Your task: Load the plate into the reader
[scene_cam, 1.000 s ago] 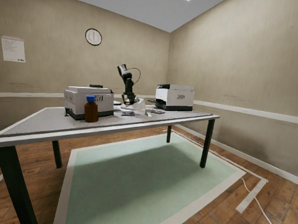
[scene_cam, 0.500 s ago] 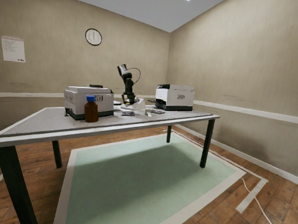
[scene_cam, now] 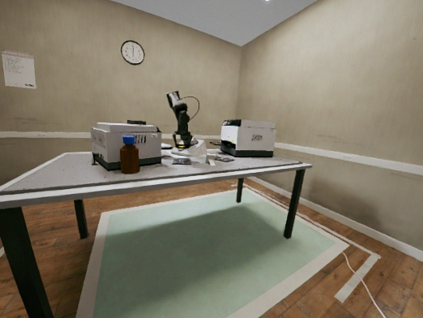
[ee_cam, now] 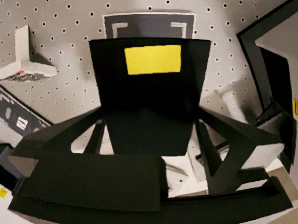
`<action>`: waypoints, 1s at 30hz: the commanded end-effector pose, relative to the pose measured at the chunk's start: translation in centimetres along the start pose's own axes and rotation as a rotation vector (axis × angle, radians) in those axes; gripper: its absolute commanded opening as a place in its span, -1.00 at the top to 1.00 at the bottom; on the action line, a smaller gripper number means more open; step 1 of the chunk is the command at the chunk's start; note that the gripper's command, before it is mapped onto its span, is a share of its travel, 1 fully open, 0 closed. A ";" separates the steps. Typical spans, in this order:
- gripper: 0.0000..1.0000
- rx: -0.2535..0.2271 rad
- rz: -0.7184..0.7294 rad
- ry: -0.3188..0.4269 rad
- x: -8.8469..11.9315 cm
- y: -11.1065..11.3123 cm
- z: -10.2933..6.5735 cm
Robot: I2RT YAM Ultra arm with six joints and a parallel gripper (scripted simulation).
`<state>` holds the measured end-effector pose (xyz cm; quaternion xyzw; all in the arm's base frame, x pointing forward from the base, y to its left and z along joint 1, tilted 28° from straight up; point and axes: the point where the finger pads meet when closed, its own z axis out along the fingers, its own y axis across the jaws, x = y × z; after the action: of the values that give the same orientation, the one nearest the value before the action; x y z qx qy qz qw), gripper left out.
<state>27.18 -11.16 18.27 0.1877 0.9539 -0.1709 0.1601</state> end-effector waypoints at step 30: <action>-0.71 -0.004 -0.016 0.001 -0.1 0.2 4.1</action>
<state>27.89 -12.40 15.51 0.1844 0.9544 -0.1739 0.1577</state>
